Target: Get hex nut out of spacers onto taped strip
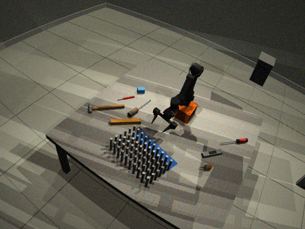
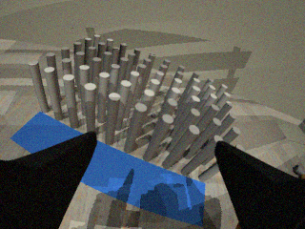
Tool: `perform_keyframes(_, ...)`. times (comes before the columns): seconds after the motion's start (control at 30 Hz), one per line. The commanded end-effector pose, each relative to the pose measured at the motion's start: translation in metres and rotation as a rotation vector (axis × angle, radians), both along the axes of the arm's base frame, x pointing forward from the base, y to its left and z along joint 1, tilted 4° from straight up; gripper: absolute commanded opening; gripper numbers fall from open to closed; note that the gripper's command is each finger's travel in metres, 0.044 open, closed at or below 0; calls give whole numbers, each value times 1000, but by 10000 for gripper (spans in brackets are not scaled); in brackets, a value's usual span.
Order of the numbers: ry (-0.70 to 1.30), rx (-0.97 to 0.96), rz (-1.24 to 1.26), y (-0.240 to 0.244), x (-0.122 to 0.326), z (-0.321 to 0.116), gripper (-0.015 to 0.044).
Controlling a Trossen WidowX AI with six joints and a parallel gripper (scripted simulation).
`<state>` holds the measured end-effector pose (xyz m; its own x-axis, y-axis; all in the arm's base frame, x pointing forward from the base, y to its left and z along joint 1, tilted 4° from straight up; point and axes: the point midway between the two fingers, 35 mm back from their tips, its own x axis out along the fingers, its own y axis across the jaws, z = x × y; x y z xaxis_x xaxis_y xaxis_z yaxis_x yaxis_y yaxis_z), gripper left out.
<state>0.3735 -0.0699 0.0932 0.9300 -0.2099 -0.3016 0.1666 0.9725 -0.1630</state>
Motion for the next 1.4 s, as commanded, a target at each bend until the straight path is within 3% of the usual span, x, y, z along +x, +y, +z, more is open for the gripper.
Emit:
perform_keyframes(0.0, 7, -5, -4, -1, 0, -2, 440)
perform_keyframes(0.57, 11, 29, -24, -5, 2, -3, 440)
perform_keyframes(0.7, 36, 302, -204, -41, 14, -9, 440)
perform_keyframes(1.0, -29, 1119, -930, -157, 6, -21, 440)
perform_keyframes(1.37, -173, 1668, -1680, -222, -52, -57, 440)
